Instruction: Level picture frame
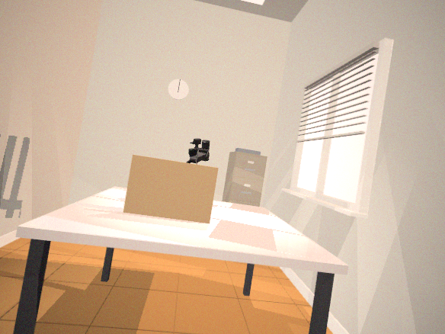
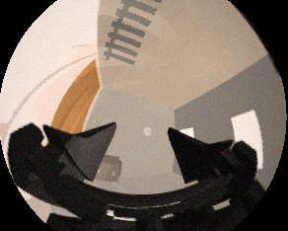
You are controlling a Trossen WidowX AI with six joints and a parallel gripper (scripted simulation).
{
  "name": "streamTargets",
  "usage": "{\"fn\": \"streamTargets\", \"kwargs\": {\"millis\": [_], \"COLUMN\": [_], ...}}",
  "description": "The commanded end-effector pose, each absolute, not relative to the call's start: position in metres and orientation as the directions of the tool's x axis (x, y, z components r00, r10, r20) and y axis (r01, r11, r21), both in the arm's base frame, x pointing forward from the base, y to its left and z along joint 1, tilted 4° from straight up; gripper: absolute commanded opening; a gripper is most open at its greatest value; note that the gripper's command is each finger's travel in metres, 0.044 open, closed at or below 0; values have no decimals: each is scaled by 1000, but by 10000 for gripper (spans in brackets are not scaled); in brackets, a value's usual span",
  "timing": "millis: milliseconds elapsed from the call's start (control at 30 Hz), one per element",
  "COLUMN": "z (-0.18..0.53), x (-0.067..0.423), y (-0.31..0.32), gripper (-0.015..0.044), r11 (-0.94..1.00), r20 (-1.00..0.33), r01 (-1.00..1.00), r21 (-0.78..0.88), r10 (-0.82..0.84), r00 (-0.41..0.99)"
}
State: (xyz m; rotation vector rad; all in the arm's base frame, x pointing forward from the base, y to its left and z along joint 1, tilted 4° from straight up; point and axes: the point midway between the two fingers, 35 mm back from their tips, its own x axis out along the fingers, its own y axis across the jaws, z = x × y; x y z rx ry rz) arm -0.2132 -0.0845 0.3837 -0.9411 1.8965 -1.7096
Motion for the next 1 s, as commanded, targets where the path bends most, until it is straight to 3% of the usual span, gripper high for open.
{"fn": "streamTargets", "kwargs": {"millis": [0, 167, 567, 967], "z": [384, 382, 375, 363], "x": [-214, -229, -216, -129], "y": [-83, -36, 98, 204], "gripper": [374, 260, 260, 260], "r11": [13, -105, -500, -719], "r20": [132, 145, 170, 179], "r01": [-200, -104, -106, -440], "r21": [-980, -989, -859, -538], "r10": [-712, -565, -83, 413], "r00": [-689, -812, -982, -893]}}
